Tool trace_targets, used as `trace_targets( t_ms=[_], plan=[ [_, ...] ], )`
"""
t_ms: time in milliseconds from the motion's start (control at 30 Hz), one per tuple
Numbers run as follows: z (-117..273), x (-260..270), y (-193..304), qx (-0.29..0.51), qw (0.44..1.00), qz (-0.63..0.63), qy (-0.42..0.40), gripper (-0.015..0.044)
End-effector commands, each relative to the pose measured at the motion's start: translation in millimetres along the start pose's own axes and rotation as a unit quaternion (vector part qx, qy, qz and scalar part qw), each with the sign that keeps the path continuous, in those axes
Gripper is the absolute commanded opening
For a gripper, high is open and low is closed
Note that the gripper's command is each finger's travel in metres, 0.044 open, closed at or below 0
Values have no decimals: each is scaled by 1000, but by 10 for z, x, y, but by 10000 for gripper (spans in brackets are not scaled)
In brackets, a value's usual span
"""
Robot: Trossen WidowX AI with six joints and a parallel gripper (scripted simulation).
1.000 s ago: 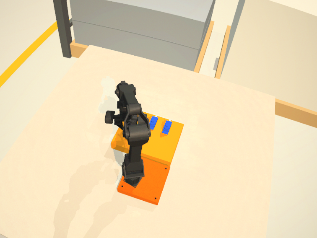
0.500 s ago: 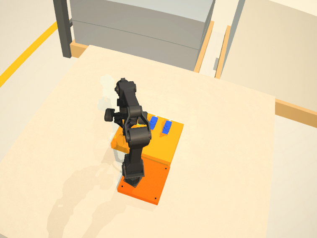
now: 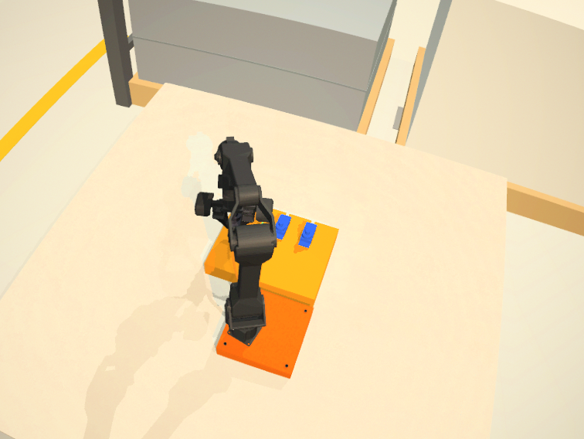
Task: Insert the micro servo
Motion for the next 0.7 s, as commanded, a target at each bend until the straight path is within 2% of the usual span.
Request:
trace_targets(
  t_ms=[0, 400, 667],
  plan=[
    [24, -4, -66, -5, 1000, 2, 1, 0],
    [23, -251, -11, -5, 1000, 5, 2, 0],
    [23, -251, -11, -5, 994, 113, 2, 0]
  ],
)
Point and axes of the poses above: the point midway between the two fingers, 35 mm back from their tips, its own z axis back along the fingers, its own x axis across the jaws, y = z × x, the point moved 7 cm from there along z, back along the fingers, and after that the axes turned 2 degrees about -z, right-handed, at the moved point
